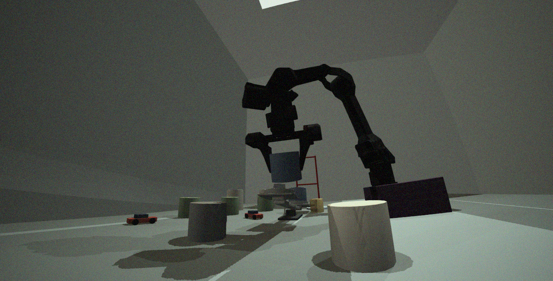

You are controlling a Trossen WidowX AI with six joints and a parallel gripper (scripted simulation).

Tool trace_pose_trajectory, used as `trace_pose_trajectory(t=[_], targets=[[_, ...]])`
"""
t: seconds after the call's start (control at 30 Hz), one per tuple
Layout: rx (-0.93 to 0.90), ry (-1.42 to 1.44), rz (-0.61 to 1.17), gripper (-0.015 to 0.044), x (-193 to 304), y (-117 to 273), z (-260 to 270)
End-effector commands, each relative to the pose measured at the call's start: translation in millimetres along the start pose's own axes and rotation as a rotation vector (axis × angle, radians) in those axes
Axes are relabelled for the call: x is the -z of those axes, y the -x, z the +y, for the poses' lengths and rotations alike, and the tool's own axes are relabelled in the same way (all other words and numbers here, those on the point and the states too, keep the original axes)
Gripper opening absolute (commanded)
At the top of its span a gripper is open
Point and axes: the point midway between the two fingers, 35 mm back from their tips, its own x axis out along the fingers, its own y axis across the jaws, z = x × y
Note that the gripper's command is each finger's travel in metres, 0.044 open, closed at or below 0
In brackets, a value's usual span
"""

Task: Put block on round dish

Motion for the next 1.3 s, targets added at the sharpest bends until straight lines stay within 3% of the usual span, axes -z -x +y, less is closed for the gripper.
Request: trace_pose_trajectory(t=[0.0,0.33,0.67,1.23,1.27], targets=[[0.006,-0.005,-0.005,0.0000,-15,-13,14],[0.006,-0.006,-0.011,0.0000,-45,-49,58],[0.006,-0.007,-0.011,0.0000,-45,-88,58],[0.006,-0.006,-0.011,0.0000,-46,-108,58],[0.001,-0.004,-0.006,0.0026,-45,-104,59]])
